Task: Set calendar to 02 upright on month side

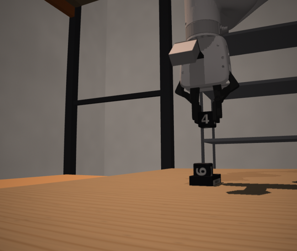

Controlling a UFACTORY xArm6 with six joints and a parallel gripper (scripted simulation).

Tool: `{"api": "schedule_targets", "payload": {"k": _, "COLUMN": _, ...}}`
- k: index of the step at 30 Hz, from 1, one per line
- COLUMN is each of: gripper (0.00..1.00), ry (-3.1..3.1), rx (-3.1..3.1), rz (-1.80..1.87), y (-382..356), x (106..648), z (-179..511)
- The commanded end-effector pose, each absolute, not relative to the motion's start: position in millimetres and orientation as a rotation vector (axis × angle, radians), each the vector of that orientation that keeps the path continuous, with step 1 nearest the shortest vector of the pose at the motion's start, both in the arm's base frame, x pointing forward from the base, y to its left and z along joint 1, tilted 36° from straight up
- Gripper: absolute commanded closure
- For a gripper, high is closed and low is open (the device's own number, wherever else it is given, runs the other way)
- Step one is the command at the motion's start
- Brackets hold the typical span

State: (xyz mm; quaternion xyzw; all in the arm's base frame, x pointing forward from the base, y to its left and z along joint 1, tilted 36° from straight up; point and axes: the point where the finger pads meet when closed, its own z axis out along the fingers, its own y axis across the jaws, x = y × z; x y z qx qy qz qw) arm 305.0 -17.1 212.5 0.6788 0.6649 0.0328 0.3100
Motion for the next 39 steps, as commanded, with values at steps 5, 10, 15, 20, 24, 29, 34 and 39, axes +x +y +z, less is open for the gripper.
{"api": "schedule_targets", "payload": {"k": 5, "gripper": 0.73, "ry": 1.755, "rx": 1.792, "rz": 0.090, "y": -19, "x": 308, "z": 210}}
{"api": "schedule_targets", "payload": {"k": 10, "gripper": 0.73, "ry": 1.755, "rx": 1.792, "rz": 0.090, "y": -22, "x": 312, "z": 203}}
{"api": "schedule_targets", "payload": {"k": 15, "gripper": 0.73, "ry": 1.755, "rx": 1.792, "rz": 0.090, "y": -28, "x": 319, "z": 190}}
{"api": "schedule_targets", "payload": {"k": 20, "gripper": 0.73, "ry": 1.755, "rx": 1.792, "rz": 0.090, "y": -35, "x": 326, "z": 177}}
{"api": "schedule_targets", "payload": {"k": 24, "gripper": 0.73, "ry": 1.755, "rx": 1.792, "rz": 0.090, "y": -37, "x": 329, "z": 173}}
{"api": "schedule_targets", "payload": {"k": 29, "gripper": 0.73, "ry": 1.755, "rx": 1.792, "rz": 0.090, "y": -42, "x": 333, "z": 164}}
{"api": "schedule_targets", "payload": {"k": 34, "gripper": 0.73, "ry": 1.755, "rx": 1.792, "rz": 0.090, "y": -43, "x": 335, "z": 161}}
{"api": "schedule_targets", "payload": {"k": 39, "gripper": 0.73, "ry": 1.755, "rx": 1.792, "rz": 0.090, "y": -43, "x": 335, "z": 161}}
